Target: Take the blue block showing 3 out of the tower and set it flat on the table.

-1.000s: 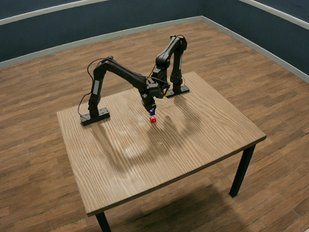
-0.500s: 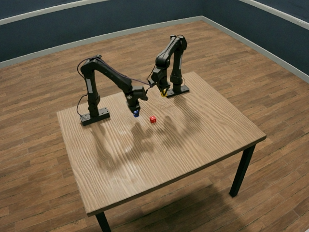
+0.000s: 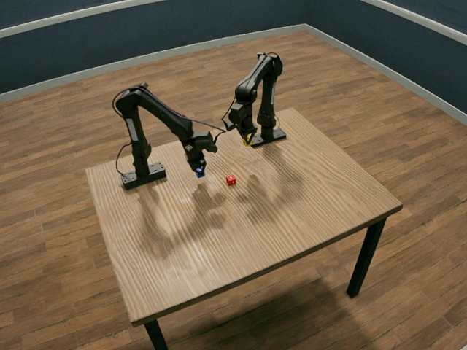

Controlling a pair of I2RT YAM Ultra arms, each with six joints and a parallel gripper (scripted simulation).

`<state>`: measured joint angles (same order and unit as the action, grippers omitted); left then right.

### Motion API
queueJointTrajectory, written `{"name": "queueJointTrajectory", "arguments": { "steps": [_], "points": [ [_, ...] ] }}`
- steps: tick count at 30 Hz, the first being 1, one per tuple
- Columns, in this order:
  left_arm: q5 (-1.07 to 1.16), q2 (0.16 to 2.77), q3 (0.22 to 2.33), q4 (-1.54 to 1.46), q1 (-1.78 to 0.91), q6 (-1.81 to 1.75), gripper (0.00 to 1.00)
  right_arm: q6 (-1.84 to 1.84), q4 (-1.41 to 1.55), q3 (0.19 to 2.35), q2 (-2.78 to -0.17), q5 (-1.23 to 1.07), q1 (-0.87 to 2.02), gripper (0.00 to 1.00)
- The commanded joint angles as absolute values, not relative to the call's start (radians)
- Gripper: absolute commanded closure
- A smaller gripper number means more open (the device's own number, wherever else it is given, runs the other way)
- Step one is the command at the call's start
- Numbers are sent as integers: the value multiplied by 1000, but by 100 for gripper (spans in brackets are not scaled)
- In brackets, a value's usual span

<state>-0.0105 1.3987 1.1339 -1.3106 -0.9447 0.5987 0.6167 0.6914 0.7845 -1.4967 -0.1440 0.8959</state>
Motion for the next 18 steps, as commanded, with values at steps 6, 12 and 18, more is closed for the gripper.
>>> {"name": "queueJointTrajectory", "arguments": {
  "steps": [6,12,18],
  "points": [
    [-12,1371,1116,-1315,-957,594,73,625,640,773,-1513,-159,884,73],
    [-12,1371,1116,-1315,-957,594,73,624,610,756,-1525,-159,884,73],
    [-12,1371,1116,-1315,-957,594,73,624,568,731,-1542,-158,885,73]
  ]
}}
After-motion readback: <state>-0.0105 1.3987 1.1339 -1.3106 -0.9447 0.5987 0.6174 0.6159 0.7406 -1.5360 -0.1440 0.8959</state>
